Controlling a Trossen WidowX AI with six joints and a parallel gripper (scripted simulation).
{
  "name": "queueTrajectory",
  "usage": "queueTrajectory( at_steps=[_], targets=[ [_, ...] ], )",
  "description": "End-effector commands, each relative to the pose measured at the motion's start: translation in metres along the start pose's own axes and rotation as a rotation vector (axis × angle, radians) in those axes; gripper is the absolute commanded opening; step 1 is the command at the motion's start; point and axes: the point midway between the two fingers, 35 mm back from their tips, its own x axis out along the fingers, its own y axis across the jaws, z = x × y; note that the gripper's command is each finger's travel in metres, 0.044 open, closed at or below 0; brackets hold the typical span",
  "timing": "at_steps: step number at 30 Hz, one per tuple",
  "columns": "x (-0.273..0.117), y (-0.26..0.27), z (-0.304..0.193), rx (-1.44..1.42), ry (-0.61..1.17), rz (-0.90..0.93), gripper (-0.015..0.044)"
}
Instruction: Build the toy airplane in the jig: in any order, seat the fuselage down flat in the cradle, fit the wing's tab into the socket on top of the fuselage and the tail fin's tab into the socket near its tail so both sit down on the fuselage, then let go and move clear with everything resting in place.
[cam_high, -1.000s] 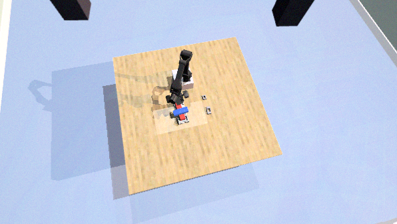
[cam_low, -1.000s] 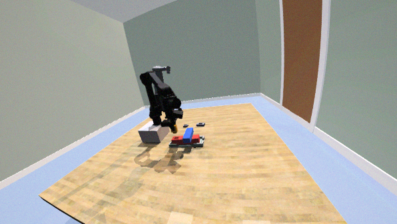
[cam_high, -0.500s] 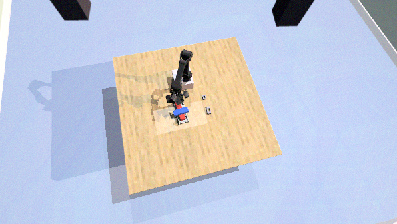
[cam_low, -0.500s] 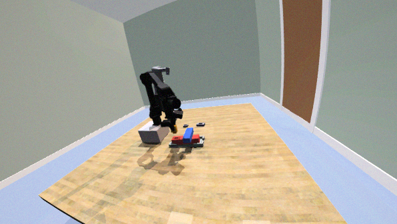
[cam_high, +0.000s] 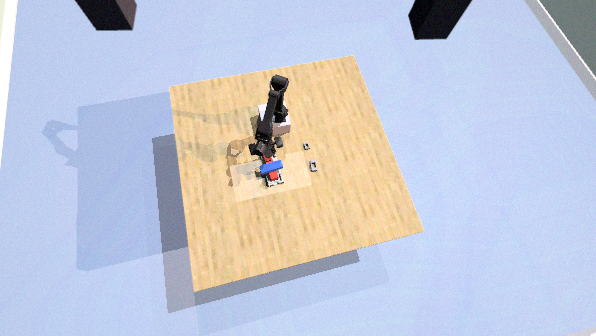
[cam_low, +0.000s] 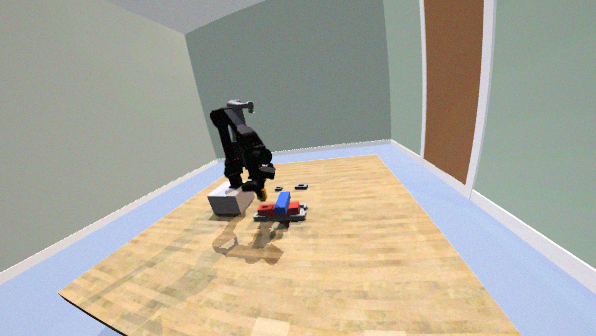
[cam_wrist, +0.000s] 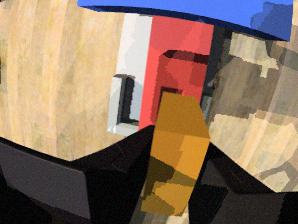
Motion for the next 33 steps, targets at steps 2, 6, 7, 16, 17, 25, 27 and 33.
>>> queueTrajectory(
  at_steps=[2,6,7,16,17,25,27,33],
  targets=[
    [0.010,0.002,-0.002,-0.004,0.008,0.009,0.0067],
    [0.017,0.002,-0.002,-0.004,0.008,0.009,0.0067],
    [0.019,0.002,-0.002,-0.004,0.008,0.009,0.0067],
    [0.033,0.003,-0.003,-0.004,0.009,0.009,0.0067],
    [0.035,0.003,-0.003,-0.004,0.009,0.009,0.0067],
    [0.037,0.003,-0.003,-0.004,0.009,0.009,0.0067],
    [0.037,0.003,-0.003,-0.004,0.009,0.009,0.0067],
    [0.035,0.002,-0.002,-0.002,0.006,0.005,0.0025]
  ],
)
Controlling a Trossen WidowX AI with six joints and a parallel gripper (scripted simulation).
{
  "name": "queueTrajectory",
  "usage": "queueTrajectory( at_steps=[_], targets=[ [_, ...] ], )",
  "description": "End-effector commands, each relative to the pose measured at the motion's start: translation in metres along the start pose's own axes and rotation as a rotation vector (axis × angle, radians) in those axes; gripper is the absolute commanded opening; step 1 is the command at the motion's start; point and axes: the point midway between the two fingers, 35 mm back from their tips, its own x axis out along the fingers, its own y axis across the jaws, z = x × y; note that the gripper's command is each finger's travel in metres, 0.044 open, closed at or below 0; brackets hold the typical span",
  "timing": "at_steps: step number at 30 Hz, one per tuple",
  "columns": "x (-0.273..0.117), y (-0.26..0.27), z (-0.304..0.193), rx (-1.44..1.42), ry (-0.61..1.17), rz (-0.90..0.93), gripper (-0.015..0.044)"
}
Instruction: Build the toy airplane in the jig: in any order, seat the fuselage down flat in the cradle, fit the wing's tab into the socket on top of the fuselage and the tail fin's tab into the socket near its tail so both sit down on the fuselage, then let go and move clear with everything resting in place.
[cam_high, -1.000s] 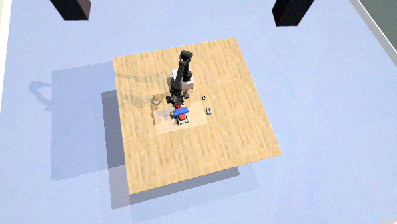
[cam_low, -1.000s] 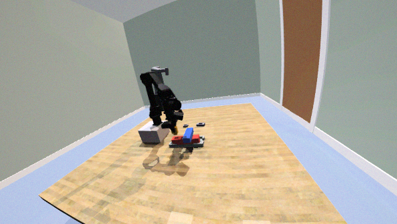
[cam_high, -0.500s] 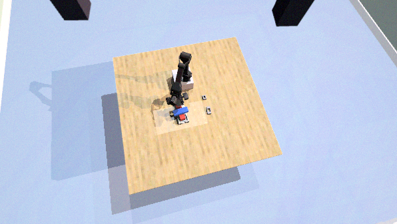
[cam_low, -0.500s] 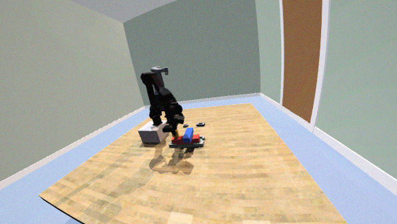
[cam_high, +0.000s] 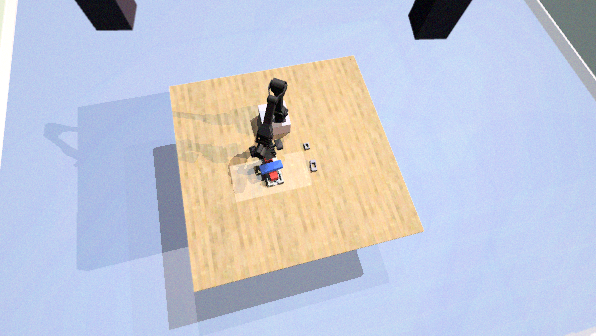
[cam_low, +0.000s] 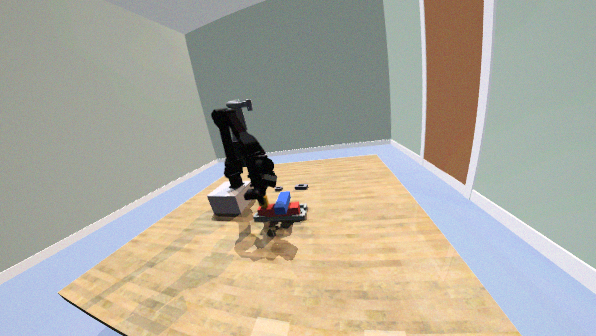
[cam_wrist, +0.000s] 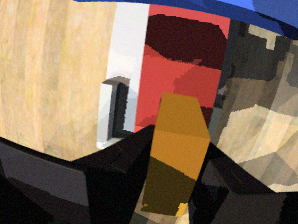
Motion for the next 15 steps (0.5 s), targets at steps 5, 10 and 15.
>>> queueTrajectory(
  at_steps=[5,10,15],
  targets=[
    [-0.0001,-0.0001,0.0001,0.000,0.000,0.000,0.0026],
    [-0.0001,-0.0001,0.0001,0.000,0.000,0.000,0.0157],
    [-0.0001,-0.0001,0.0001,0.000,0.000,0.000,0.0260]
  ],
)
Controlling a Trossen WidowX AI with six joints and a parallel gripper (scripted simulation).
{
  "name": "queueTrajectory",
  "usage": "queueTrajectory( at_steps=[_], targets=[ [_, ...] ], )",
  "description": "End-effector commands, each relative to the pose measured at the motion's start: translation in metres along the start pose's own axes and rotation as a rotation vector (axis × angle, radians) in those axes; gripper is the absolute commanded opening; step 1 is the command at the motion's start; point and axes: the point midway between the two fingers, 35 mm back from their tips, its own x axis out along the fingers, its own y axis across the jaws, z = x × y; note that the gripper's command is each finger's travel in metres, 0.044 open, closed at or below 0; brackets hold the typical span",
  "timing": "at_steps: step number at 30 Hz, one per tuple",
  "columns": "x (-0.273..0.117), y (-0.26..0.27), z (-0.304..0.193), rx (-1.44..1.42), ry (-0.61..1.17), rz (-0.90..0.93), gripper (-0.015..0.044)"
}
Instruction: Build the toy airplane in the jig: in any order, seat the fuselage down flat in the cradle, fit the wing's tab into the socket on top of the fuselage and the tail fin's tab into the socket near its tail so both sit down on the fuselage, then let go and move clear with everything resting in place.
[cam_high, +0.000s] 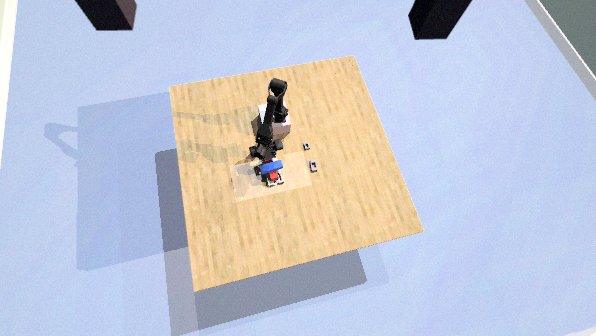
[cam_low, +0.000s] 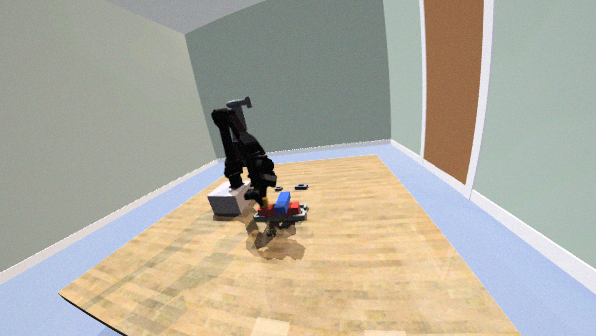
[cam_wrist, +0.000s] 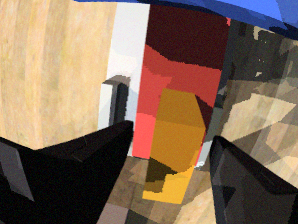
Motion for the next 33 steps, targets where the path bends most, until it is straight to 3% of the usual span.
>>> queueTrajectory(
  at_steps=[1,7,12,14,33],
  targets=[
    [0.000,0.000,0.000,0.000,0.000,-0.001,0.0260],
    [-0.003,-0.001,0.001,0.000,0.000,-0.001,0.0260],
    [-0.079,-0.002,0.002,-0.002,0.002,0.002,0.0260],
    [-0.092,-0.001,0.001,-0.002,0.002,0.002,0.0260],
    [-0.092,-0.002,0.001,-0.002,0.002,0.002,0.0260]
  ],
)
